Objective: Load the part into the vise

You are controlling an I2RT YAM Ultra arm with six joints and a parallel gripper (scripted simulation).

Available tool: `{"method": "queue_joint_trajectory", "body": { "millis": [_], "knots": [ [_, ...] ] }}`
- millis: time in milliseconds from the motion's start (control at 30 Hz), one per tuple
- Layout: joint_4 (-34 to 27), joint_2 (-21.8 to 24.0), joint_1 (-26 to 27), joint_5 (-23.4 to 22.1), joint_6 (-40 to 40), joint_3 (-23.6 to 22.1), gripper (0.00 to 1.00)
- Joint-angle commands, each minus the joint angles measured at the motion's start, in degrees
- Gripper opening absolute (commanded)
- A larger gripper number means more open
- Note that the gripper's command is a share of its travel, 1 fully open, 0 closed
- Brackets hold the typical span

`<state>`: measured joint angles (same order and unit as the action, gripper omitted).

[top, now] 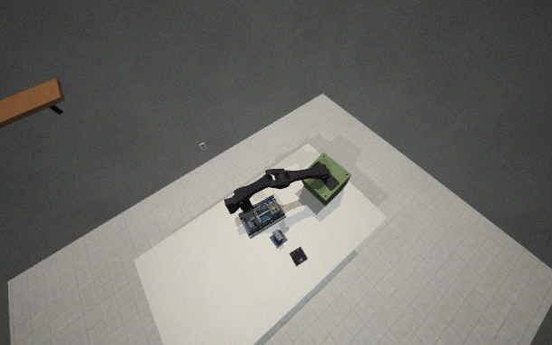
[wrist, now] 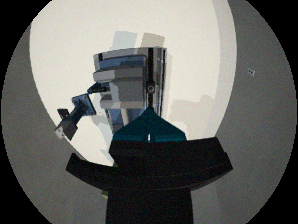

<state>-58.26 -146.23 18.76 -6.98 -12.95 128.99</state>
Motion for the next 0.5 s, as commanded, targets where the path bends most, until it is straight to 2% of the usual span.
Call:
{"method": "queue_joint_trajectory", "body": {
  "millis": [0, 133, 167, 300, 467],
  "knots": [
    [0.0, -0.2, 0.4, -0.3, 0.3, 2.1, 0.0],
    [0.4, 0.0, 0.4, -0.3, 0.3, 2.2, 0.0],
    [0.8, 1.6, 0.3, -0.3, 0.3, 2.0, 0.0],
    [1.4, -1.1, 0.1, -0.3, 0.4, 2.3, 0.0],
    [2.0, -1.3, -0.3, -0.2, 0.5, 2.5, 0.0]
  ]
}}
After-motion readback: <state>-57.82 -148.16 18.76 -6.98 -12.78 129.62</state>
